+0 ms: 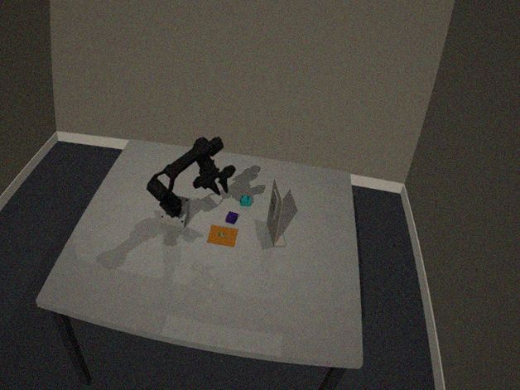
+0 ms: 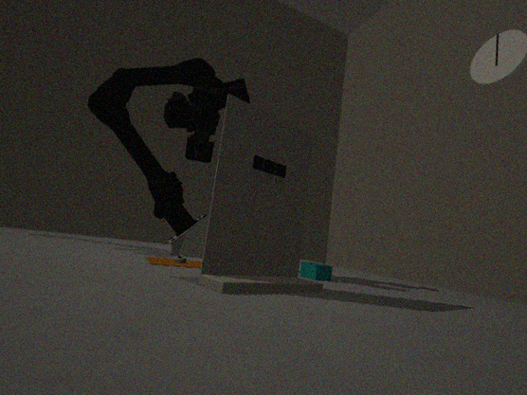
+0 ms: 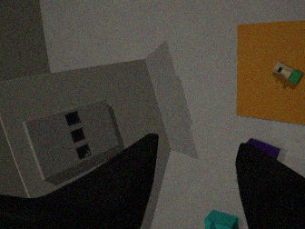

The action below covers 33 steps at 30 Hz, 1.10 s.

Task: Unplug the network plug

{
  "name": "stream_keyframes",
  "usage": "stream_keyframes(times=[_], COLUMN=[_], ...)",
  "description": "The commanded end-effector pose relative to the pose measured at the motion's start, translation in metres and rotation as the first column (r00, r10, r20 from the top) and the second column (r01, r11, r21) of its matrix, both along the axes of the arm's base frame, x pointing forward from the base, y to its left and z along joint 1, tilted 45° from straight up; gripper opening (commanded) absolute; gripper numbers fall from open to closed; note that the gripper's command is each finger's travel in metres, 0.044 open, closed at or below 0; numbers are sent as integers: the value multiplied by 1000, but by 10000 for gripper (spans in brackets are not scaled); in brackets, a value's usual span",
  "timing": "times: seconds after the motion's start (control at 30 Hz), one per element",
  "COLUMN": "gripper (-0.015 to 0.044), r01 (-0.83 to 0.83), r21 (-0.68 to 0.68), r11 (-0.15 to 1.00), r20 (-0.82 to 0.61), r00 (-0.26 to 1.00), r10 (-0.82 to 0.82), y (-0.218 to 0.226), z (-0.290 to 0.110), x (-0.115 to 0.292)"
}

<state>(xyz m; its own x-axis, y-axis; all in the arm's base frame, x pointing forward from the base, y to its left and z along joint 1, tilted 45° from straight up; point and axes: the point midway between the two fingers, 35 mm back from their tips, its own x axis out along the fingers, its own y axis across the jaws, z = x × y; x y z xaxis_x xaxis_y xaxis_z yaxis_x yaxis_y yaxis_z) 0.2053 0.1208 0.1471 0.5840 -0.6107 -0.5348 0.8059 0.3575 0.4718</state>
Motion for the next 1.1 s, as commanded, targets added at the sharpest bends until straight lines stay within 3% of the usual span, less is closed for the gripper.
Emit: stream_keyframes(times=[0.0, 0.27, 1.07], gripper=[235, 440, 440], r01=[4, 4, 4], r21=[-2, -2, -2], r11=[1000, 1000, 1000], r20=[-2, -2, -2], r00=[1000, 1000, 1000], r10=[-4, -4, -4], y=[2, 2, 2], z=[2, 2, 2], x=[-1, -1, -1])
